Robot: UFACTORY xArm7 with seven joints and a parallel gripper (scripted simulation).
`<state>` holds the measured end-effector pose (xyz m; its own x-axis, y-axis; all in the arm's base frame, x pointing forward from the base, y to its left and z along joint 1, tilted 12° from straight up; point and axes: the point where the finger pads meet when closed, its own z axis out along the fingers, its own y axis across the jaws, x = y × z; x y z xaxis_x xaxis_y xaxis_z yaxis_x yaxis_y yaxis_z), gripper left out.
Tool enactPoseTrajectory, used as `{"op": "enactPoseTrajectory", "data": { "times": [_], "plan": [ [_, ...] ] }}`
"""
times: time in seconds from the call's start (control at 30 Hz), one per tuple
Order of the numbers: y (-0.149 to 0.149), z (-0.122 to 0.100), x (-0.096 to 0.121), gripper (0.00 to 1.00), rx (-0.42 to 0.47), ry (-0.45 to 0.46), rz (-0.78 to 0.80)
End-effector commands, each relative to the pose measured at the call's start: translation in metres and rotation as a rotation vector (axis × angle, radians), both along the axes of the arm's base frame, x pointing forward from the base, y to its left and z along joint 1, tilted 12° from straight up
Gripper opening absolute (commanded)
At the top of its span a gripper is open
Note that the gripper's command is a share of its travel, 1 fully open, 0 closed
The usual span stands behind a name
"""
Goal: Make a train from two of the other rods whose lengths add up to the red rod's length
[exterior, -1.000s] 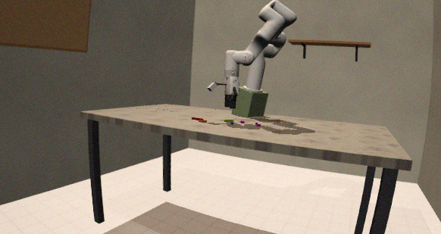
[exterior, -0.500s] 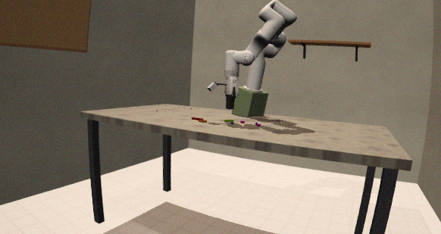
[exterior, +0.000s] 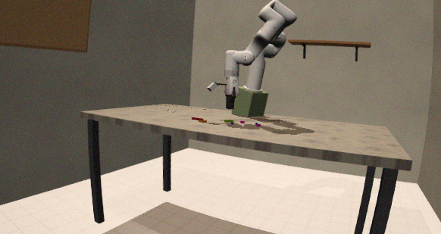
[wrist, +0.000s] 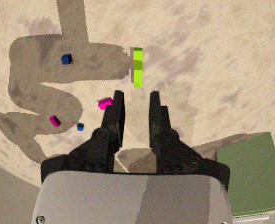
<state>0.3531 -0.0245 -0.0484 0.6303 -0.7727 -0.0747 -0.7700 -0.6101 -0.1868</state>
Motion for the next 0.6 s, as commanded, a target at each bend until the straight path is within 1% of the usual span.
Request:
{"op": "enactPoseTrajectory", "data": {
  "times": [0.0, 0.57],
  "plan": [
    [-0.0006, 0.0007, 0.0009, 0.24, 0.0, -0.002, -0.001],
    [0.0002, -0.0038, 0.0013, 0.24, 0.0, -0.003, -0.001]
  ]
}}
